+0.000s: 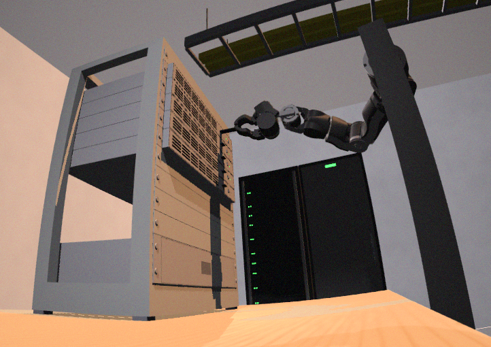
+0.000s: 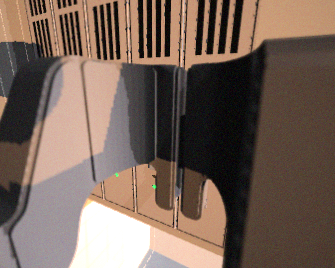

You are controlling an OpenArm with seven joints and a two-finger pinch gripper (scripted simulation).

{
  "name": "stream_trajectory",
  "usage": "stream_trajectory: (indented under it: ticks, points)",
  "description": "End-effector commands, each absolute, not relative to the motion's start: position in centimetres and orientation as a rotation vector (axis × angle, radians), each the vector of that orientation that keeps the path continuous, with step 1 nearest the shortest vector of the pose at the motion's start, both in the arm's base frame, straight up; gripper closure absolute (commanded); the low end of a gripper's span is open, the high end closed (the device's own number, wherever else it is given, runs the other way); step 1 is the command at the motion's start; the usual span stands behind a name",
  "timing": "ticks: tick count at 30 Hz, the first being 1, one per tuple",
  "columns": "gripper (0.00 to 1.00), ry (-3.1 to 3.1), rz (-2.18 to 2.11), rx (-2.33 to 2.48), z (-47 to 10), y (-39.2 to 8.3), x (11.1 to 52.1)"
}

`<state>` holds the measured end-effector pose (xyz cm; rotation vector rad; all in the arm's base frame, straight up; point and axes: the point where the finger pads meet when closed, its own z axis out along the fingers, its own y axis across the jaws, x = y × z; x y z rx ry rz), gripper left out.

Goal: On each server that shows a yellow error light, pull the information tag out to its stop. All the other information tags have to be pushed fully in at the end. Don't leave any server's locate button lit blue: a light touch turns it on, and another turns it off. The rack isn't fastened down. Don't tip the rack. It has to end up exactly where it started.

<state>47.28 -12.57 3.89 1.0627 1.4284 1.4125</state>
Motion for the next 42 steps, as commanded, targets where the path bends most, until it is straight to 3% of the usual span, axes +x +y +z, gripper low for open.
stream_trajectory:
  ticks: [1, 12, 13, 42]
  points:
    - [1.00, 1.428, 1.421, 1.059, 4.03, -12.40, 47.08]
    - [1.00, 1.430, 1.422, 1.057, 4.04, -12.40, 46.98]
    - [0.90, 1.430, 1.422, 1.057, 4.04, -12.40, 46.98]
    - [0.90, 1.429, 1.421, 1.058, 4.04, -12.46, 46.89]
